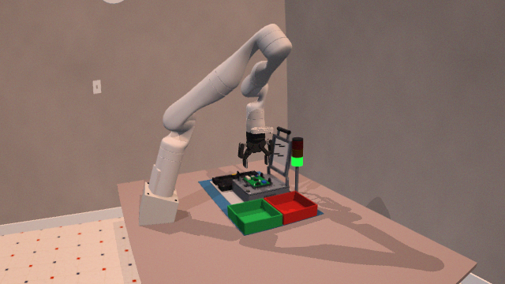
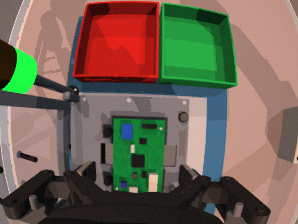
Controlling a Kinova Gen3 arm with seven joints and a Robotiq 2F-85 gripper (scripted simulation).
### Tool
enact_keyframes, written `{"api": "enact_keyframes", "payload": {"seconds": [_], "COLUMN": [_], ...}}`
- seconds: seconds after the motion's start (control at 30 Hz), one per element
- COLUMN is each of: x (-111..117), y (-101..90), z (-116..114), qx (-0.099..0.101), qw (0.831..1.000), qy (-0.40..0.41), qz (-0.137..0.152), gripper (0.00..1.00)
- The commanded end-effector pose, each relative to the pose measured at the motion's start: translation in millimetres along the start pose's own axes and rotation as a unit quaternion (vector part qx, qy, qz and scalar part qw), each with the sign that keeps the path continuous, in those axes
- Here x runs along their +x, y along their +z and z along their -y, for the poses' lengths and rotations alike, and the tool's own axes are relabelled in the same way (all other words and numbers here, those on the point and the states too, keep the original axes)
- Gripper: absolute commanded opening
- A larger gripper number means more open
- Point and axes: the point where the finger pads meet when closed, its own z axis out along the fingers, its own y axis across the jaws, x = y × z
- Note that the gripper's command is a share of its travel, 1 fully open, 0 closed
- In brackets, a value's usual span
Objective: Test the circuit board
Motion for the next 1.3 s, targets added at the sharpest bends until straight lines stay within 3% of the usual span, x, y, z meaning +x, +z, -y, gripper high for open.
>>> {"api": "enact_keyframes", "payload": {"seconds": [0.0,1.27], "x": [-1.9,-1.9], "y": [1.5,7.8], "z": [-0.2,-0.3], "qx": [0.0,0.0], "qw": [1.0,1.0], "qy": [-0.002,-0.002], "qz": [0.001,0.001], "gripper": [1.0,1.0]}}
